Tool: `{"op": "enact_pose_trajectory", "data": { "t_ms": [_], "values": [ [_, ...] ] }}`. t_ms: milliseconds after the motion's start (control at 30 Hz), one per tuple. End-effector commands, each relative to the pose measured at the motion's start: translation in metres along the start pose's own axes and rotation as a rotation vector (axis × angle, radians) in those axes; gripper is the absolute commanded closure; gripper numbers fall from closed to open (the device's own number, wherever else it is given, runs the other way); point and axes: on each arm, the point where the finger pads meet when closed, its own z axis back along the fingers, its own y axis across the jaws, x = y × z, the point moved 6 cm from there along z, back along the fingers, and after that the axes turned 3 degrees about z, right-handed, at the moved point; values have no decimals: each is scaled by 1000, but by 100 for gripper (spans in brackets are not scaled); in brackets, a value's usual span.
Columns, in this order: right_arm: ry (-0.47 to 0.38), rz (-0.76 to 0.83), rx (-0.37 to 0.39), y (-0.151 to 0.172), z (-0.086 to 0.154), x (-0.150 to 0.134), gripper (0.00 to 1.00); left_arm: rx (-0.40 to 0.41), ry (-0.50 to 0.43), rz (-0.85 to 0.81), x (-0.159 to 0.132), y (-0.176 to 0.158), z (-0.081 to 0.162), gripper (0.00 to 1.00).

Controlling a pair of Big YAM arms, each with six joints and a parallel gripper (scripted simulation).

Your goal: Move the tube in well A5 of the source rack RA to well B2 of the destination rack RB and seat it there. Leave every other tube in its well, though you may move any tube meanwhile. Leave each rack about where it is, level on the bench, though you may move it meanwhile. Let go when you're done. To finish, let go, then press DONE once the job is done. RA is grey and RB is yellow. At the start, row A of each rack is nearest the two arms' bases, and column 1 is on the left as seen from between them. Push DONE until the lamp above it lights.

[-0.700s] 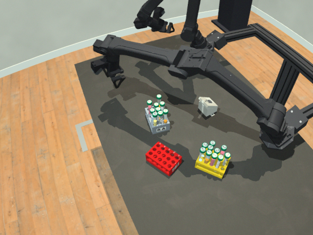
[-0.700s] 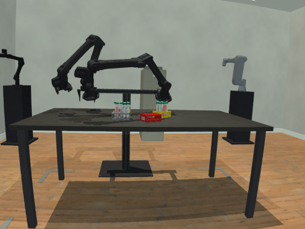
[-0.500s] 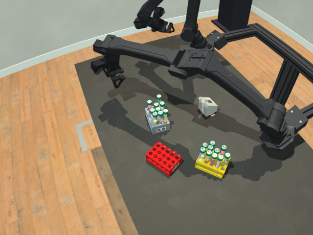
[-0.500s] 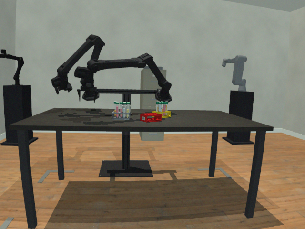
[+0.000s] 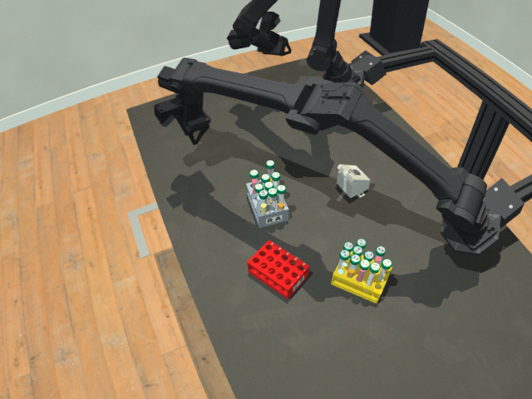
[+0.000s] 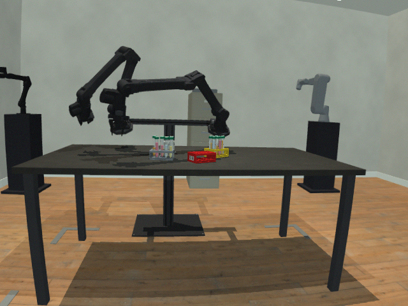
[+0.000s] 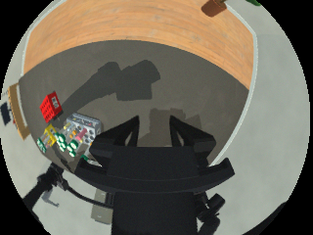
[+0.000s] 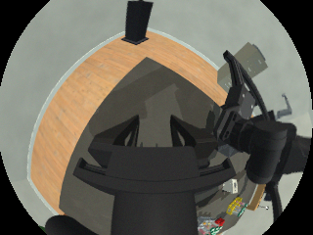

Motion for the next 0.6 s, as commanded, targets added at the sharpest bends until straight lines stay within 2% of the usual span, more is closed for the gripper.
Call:
{"op": "enact_pose_trajectory", "data": {
  "t_ms": [0, 133, 300, 400, 433, 467, 567],
  "values": [
    [2, -10, 15, 6, 5, 2, 70, -41, -9, 12, 6, -1, 51, 70],
    [2, -10, 15, 6, 5, 2, 70, -86, -30, 41, 27, -5, 89, 70],
    [2, -10, 15, 6, 5, 2, 70, -85, -29, 41, 33, 1, 112, 70],
    [2, -10, 15, 6, 5, 2, 70, -77, -14, 49, 33, 4, 110, 70],
    [2, -10, 15, 6, 5, 2, 70, 28, 14, 25, 23, 23, 49, 70],
    [2, -10, 15, 6, 5, 2, 70, -33, -11, 45, 46, 28, 81, 70],
    [2, -10, 15, 6, 5, 2, 70, -33, -12, 42, 48, 35, 82, 70]
  ]
}}
